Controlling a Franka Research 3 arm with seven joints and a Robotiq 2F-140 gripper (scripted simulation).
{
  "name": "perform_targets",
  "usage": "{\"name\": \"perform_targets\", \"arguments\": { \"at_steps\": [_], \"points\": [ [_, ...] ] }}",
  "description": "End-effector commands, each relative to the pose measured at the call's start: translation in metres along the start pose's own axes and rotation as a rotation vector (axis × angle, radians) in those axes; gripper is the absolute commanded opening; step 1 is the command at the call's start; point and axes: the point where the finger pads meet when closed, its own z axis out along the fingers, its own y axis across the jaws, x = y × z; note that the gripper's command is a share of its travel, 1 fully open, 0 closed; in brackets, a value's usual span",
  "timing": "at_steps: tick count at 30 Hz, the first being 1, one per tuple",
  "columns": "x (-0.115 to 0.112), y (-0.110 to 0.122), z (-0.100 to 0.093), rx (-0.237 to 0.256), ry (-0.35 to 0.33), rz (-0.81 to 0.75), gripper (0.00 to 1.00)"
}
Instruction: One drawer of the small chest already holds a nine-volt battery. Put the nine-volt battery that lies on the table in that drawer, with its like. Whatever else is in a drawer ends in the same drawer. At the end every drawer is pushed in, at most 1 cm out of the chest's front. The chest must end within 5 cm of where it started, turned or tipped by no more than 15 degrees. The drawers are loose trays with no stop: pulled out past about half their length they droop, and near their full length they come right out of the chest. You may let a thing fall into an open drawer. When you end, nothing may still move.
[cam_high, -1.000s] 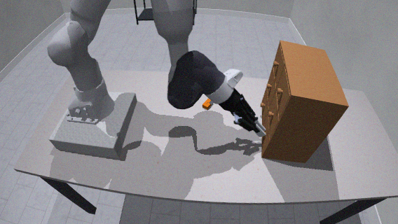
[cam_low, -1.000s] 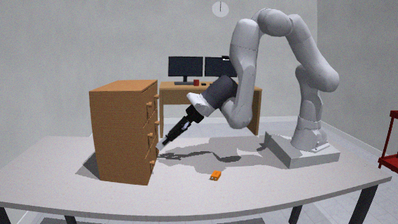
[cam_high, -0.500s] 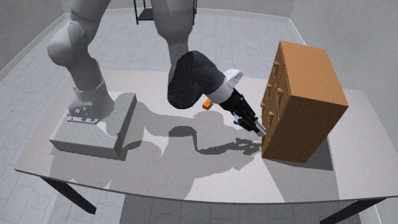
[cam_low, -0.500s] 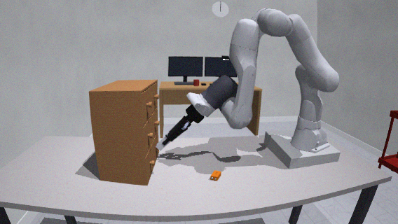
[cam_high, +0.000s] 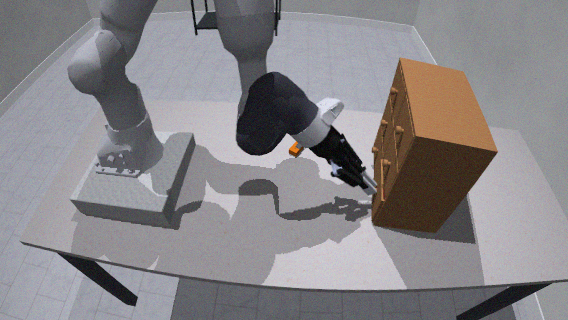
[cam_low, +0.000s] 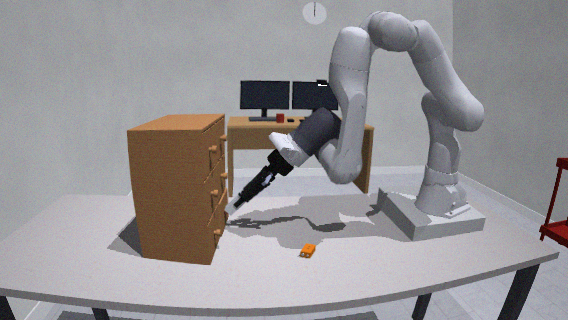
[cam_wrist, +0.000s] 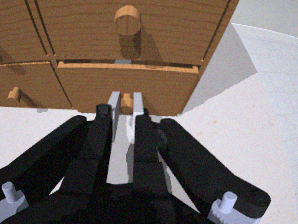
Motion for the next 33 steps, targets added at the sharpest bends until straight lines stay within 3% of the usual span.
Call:
{"name": "perform_targets", "arguments": {
  "at_steps": [1, 33],
  "points": [
    [-0.004, 0.0, -0.002, -0.001, -0.002, -0.002, 0.08],
    [-0.031, 0.0, -0.029, -0.001, -0.002, -0.002, 0.08]
  ]
}}
